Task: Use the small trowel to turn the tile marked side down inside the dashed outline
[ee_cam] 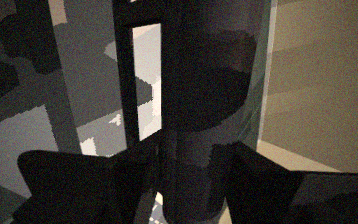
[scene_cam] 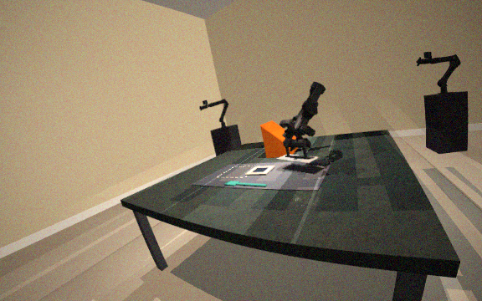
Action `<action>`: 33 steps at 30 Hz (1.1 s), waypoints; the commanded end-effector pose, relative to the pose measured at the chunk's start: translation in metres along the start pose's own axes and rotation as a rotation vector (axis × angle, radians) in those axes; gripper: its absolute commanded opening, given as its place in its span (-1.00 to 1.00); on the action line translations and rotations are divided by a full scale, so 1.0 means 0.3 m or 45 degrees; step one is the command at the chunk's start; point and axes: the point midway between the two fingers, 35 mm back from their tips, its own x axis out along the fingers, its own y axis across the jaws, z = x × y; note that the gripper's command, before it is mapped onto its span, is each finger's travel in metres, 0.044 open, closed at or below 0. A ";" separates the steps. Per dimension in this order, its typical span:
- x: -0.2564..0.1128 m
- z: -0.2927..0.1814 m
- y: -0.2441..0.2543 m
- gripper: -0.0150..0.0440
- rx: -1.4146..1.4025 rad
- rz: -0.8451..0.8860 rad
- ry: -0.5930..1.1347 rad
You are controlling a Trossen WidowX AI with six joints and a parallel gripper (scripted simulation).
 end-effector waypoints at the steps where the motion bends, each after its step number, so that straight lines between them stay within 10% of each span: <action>1: -0.015 0.009 -0.020 -0.49 -0.002 -0.017 -0.012; 33: 0.106 -0.067 -0.061 -0.49 -0.294 0.015 -0.546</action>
